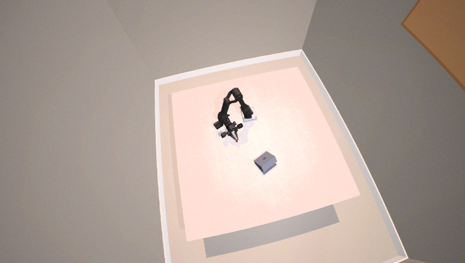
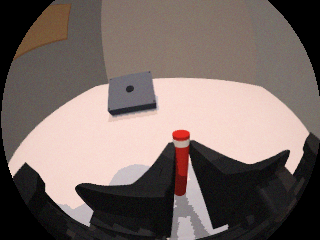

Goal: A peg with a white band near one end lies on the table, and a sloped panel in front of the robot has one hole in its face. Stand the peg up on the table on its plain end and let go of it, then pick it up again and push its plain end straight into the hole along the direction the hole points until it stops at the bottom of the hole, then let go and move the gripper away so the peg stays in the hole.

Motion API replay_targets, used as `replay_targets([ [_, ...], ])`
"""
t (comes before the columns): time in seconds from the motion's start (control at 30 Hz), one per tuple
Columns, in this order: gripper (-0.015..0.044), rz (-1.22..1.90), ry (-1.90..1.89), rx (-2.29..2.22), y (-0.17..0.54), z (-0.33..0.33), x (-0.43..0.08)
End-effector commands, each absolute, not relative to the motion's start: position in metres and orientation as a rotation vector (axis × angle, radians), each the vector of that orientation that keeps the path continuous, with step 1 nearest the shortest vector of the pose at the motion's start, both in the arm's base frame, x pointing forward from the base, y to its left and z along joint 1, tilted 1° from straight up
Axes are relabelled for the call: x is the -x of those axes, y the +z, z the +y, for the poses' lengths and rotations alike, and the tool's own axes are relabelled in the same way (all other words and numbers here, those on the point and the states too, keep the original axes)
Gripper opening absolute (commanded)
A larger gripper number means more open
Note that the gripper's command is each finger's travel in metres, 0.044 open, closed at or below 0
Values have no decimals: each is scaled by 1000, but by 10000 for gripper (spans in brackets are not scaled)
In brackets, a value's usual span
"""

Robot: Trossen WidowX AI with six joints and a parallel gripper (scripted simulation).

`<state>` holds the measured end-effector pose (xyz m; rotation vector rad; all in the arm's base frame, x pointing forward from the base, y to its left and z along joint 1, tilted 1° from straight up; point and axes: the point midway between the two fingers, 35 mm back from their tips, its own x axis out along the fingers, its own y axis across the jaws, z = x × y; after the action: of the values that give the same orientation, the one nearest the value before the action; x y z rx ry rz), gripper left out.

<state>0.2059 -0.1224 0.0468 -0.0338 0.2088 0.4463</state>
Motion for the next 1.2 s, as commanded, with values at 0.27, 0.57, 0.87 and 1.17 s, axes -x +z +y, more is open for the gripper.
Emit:
replay_targets([
  [0.27,50,201,443,31,45,-123,-203],
  [0.57,50,191,438,27,44,-124,-201],
  [0.87,50,182,433,23,44,-125,-200],
  [1.17,50,172,428,18,44,-125,-198],
])
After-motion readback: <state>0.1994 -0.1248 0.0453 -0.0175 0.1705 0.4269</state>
